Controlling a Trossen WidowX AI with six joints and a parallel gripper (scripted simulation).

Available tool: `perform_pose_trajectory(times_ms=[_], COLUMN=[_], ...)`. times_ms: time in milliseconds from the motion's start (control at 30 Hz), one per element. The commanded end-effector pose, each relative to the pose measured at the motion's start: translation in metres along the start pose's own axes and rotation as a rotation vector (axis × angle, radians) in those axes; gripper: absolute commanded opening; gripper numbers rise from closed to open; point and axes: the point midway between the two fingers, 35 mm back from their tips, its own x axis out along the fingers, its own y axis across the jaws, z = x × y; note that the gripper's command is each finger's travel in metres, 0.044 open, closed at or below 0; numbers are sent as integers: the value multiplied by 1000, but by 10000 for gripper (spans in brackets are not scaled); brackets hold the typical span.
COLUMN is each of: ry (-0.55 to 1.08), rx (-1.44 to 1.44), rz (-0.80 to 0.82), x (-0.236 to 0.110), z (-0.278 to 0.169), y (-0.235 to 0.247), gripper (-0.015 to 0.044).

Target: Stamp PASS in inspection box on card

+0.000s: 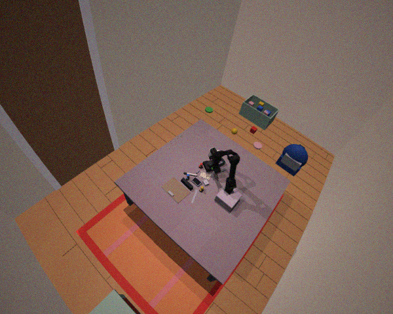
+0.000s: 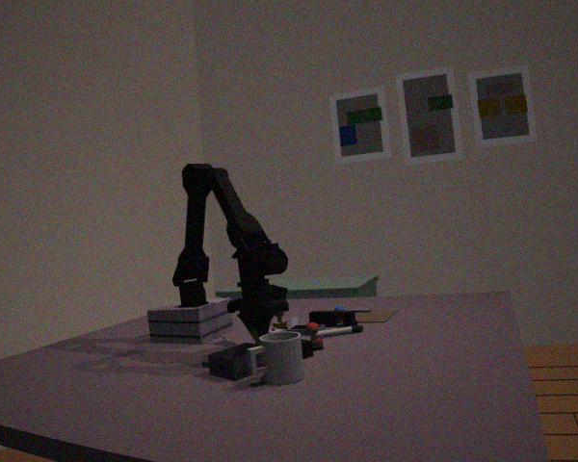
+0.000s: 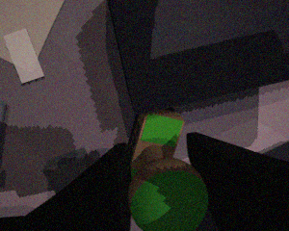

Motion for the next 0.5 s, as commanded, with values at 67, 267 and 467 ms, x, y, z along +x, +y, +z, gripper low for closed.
perform_pose_trajectory(times_ms=[67, 267, 467], ry=[0, 0, -2], rx=[0, 0, -5], rz=[-1, -1, 1], x=[0, -10, -107], z=[0, 0, 1], y=[0, -3, -10], gripper=[210, 256, 256])
